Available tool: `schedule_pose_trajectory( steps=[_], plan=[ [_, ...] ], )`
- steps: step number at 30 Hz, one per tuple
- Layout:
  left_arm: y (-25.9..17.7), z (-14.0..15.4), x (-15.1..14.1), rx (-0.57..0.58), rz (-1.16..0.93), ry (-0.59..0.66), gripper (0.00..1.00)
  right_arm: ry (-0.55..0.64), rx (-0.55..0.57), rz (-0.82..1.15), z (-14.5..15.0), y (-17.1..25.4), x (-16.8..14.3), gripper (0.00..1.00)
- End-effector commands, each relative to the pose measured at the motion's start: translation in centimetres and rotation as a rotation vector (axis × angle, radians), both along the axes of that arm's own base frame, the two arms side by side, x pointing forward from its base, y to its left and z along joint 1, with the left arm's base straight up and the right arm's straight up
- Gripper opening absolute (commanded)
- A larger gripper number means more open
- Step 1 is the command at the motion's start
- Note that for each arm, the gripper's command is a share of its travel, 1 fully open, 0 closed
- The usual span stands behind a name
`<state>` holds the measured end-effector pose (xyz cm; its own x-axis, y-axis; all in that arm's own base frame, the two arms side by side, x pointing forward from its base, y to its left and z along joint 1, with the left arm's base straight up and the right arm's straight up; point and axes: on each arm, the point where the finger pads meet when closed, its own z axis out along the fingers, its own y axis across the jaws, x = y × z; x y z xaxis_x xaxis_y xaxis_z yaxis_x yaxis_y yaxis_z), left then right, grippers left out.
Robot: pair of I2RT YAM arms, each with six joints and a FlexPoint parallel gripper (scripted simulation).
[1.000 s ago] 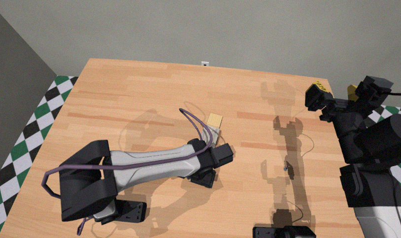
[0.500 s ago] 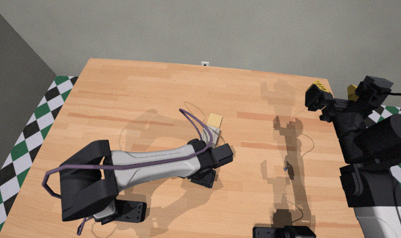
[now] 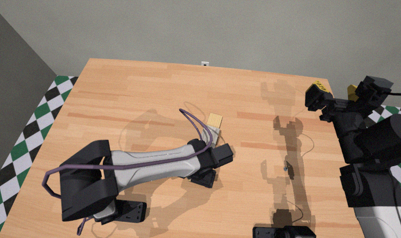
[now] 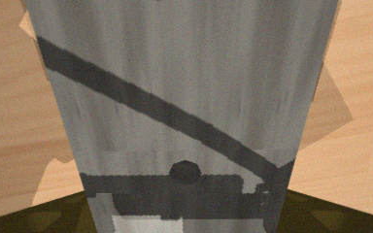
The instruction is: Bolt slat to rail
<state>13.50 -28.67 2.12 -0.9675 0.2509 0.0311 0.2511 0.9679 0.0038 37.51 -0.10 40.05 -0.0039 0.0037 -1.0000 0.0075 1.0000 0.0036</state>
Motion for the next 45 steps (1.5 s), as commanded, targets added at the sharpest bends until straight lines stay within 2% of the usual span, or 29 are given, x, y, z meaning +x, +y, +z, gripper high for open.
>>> schedule_pose_trajectory(
  steps=[1, 45],
  plan=[
    [-0.59, 0.31, 0.85, -0.018, -0.001, -0.032, 0.67, -0.015, -0.004, 0.007, 0.59, 0.1, -0.06, 1.0],
    [-0.91, 0.06, 1.73, -0.013, -0.003, -0.03, 0.67, -0.015, -0.004, 0.007, 0.59, 0.1, -0.06, 1.0]
  ],
)
